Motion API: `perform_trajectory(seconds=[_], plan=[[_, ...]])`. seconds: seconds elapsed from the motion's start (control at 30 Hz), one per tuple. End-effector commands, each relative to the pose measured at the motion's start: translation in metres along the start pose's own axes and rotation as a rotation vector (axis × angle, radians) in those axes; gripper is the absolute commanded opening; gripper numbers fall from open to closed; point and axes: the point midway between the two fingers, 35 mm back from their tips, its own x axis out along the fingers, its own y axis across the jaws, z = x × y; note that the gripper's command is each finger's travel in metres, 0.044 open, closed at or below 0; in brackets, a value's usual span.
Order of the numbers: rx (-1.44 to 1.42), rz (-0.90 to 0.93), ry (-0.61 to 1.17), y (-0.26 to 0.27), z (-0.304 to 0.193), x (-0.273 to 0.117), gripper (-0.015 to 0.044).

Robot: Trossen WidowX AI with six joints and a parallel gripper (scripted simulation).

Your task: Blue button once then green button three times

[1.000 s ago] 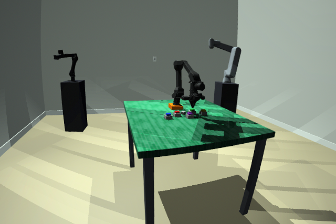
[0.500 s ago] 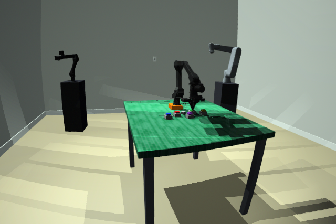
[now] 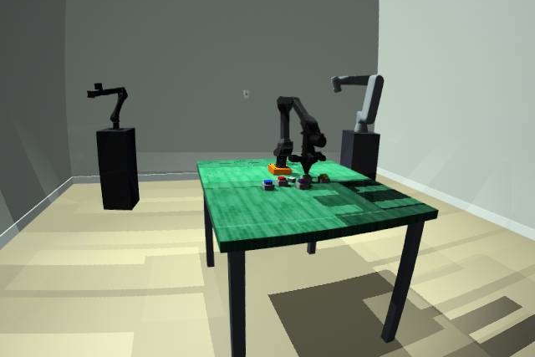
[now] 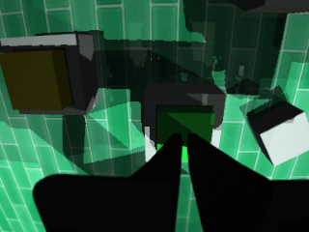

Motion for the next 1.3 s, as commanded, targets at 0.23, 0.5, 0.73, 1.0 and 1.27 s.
perform_trajectory(seconds=[0.23,0.5,0.73,1.0,1.27], plan=[[0.001,-0.002,-0.008,0.0,0.001,-0.027,0.002],[0.001,-0.001,-0.008,0.0,0.001,-0.015,0.002],[0.001,-0.001,-0.008,0.0,0.001,-0.004,0.002],[0.001,-0.001,-0.008,0.0,0.001,0.007,0.002],[0.001,-0.001,-0.008,0.0,0.001,0.007,0.002]])
